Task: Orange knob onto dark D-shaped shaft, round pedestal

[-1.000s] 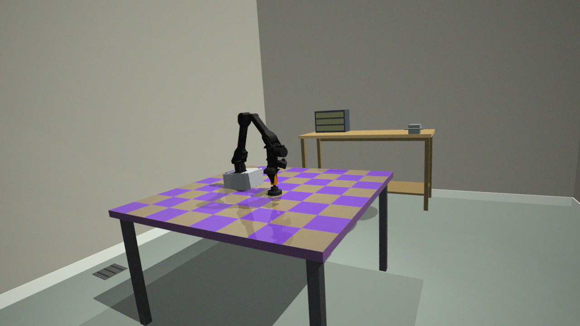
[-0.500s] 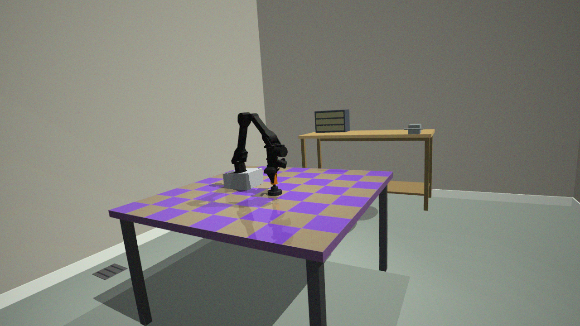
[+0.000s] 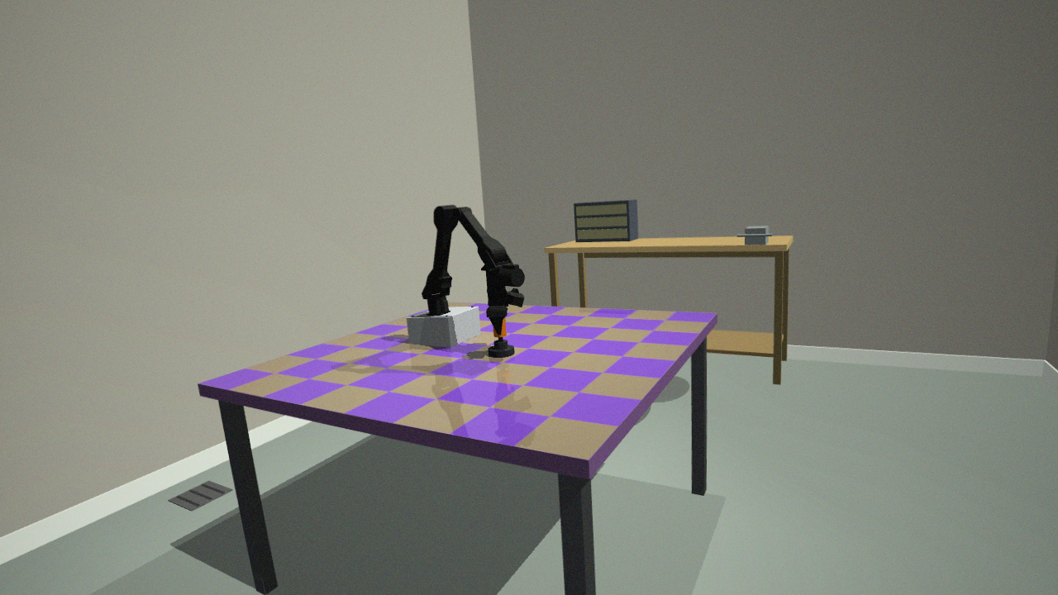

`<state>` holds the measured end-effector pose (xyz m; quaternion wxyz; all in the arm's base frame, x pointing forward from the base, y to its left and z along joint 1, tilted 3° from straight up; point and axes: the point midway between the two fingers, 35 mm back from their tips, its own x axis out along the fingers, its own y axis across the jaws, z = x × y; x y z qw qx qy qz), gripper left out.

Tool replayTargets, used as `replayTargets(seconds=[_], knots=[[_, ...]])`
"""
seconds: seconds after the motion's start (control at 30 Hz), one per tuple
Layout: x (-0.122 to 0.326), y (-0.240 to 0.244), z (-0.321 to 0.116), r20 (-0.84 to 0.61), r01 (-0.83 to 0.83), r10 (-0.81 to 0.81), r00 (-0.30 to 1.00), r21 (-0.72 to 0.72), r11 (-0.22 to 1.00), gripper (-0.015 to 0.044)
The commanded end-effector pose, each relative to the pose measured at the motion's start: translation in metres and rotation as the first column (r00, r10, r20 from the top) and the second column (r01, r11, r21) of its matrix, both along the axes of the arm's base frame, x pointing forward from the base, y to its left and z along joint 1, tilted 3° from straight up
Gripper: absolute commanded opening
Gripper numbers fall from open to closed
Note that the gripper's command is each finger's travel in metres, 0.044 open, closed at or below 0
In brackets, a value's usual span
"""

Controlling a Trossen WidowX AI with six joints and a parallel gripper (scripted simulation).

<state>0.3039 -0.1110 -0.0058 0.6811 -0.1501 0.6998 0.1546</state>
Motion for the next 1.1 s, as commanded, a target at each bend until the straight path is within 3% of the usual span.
replayTargets(seconds=[0.0, 0.87, 1.07], knots=[[0.0, -0.0005, -0.0012, 0.0, -0.006, 0.006, 1.0, -0.003, 1.0, 0.0], [0.0006, -0.0006, 0.0034, 0.001, -0.006, 0.006, 1.0, -0.003, 1.0, 0.0], [0.0009, -0.001, 0.003, 0.0, -0.173, 0.173, 0.985, 0.001, 0.985, 0.0]])
